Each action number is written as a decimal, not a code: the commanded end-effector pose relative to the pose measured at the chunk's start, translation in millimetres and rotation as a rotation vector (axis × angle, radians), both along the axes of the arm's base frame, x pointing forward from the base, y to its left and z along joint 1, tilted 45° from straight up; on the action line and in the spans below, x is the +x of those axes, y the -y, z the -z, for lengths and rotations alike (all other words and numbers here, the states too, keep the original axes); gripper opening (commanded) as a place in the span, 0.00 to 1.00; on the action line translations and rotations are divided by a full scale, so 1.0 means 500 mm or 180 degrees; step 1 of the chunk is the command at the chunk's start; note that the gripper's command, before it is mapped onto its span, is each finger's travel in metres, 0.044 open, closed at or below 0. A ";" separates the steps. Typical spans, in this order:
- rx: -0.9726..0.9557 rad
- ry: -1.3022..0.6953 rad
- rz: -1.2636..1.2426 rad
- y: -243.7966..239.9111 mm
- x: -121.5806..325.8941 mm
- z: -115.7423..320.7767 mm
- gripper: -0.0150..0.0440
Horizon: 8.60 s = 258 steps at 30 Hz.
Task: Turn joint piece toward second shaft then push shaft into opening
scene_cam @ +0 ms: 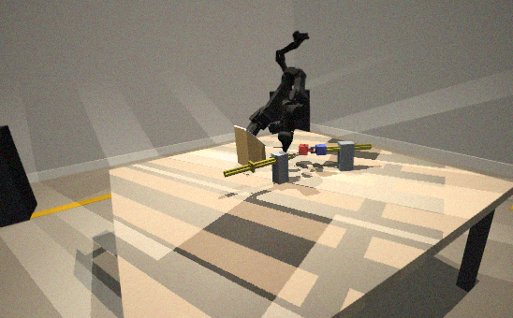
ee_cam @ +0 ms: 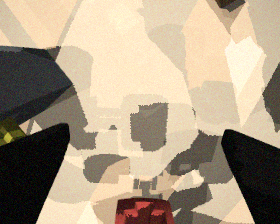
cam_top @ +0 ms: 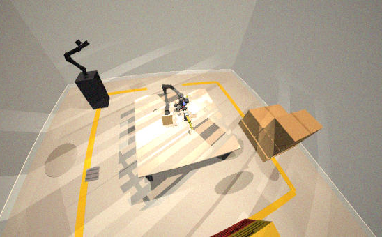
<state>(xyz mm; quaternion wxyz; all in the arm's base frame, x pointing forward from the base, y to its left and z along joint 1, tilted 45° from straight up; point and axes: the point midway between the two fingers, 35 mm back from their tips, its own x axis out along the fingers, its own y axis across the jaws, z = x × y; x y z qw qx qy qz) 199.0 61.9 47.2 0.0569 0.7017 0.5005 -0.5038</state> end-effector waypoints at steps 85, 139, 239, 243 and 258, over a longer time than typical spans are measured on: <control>0.0038 -0.0011 0.0009 -0.121 0.087 -0.027 0.56; 0.0038 -0.0011 0.0009 -0.121 0.087 -0.027 0.56; 0.0233 0.1721 -0.1503 -0.108 0.149 -0.009 0.25; 0.0233 0.1721 -0.1503 -0.108 0.149 -0.009 0.39; 0.0233 0.1721 -0.1503 -0.108 0.149 -0.009 0.95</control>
